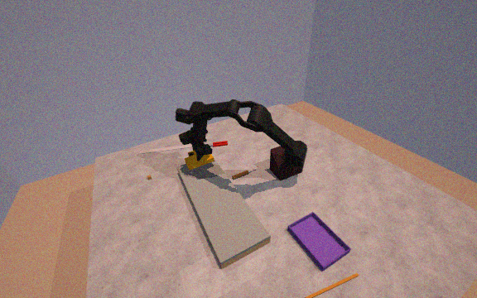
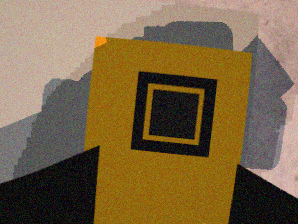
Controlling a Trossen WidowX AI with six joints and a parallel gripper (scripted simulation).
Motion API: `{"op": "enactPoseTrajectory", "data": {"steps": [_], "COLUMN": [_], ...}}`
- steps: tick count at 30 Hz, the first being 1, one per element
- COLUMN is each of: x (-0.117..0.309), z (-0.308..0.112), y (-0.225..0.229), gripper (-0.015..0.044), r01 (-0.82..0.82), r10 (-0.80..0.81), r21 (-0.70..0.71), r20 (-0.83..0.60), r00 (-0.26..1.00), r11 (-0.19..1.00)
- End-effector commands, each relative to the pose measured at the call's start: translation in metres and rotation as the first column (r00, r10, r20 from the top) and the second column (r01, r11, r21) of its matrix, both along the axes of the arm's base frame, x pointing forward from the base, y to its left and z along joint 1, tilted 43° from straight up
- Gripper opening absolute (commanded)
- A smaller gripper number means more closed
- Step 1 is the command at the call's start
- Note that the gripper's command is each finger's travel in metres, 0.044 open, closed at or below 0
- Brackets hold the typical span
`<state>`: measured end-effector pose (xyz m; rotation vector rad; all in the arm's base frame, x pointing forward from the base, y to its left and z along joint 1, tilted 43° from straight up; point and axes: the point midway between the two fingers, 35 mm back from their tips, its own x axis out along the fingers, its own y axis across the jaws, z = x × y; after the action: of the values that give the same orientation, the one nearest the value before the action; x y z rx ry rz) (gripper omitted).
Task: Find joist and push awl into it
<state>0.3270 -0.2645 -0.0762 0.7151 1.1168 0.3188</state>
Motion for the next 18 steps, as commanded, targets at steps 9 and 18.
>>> {"op": "enactPoseTrajectory", "data": {"steps": [9,18], "x": [0.003,0.005], "z": [-0.007,-0.018], "y": [0.006,0.016], "gripper": [0.0000,0.0000], "r01": [0.005,0.003], "r10": [-0.004,-0.003], "r21": [-0.002,-0.003], "r20": [0.010,0.012], "r00": [1.000,1.000], "r11": [1.000,1.000]}}
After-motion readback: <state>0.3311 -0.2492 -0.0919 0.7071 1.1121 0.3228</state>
